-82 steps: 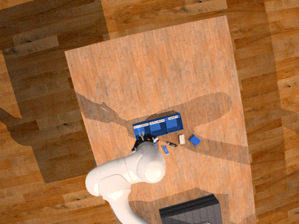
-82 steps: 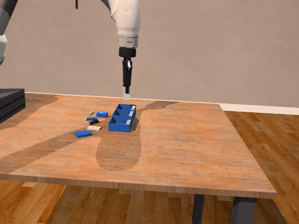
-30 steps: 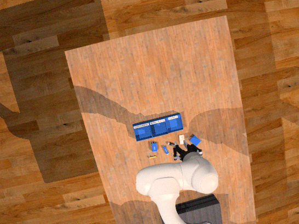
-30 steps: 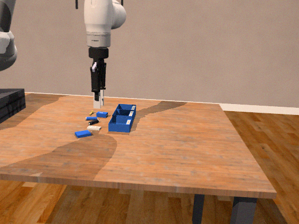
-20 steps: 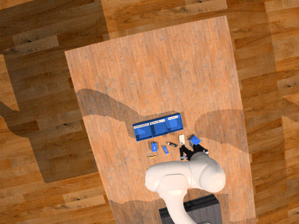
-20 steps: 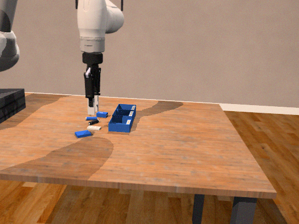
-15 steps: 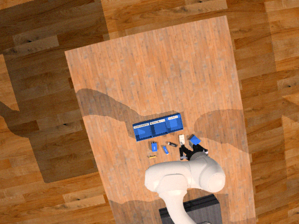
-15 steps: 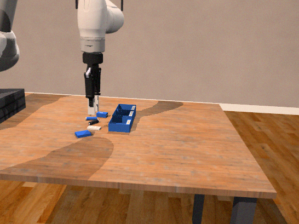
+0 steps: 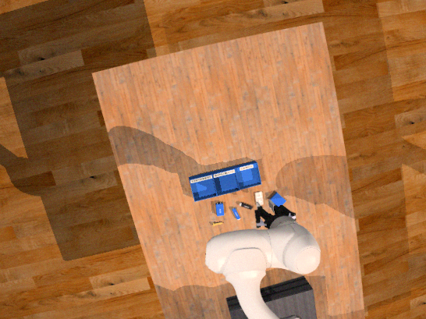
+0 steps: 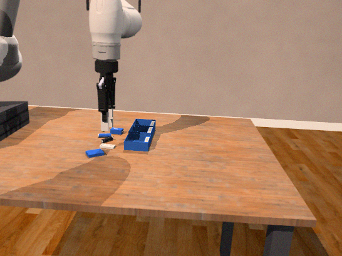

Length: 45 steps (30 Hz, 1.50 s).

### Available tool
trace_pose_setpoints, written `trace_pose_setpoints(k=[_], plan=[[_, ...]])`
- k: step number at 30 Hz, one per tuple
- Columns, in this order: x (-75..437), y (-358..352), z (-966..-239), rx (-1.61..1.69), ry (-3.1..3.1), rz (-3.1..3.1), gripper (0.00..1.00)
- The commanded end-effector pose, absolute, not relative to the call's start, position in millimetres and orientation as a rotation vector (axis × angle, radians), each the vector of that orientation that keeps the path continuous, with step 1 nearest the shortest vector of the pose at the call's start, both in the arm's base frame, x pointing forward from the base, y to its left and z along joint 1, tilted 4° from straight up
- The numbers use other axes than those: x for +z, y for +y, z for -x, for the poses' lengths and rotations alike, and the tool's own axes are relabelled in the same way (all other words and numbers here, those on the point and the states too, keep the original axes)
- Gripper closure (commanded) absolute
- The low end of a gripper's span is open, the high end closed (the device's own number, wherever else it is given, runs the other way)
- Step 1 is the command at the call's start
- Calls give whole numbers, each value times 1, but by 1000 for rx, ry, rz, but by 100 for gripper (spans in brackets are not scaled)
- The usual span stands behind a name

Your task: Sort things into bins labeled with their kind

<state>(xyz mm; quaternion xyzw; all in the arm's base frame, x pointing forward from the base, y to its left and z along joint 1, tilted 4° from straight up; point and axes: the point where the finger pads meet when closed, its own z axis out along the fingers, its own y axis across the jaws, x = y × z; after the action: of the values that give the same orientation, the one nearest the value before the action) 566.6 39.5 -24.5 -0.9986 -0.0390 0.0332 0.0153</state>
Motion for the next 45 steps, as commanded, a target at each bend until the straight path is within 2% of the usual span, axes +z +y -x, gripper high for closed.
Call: trace_pose_setpoints(k=[1, 8, 24, 45], plan=[[-24, 40, -567, 103, -121, 3107, 75], [-24, 40, -567, 103, -121, 3107, 75], [-79, 41, -563, 103, -121, 3107, 75], [-91, 42, -562, 103, -121, 3107, 75]])
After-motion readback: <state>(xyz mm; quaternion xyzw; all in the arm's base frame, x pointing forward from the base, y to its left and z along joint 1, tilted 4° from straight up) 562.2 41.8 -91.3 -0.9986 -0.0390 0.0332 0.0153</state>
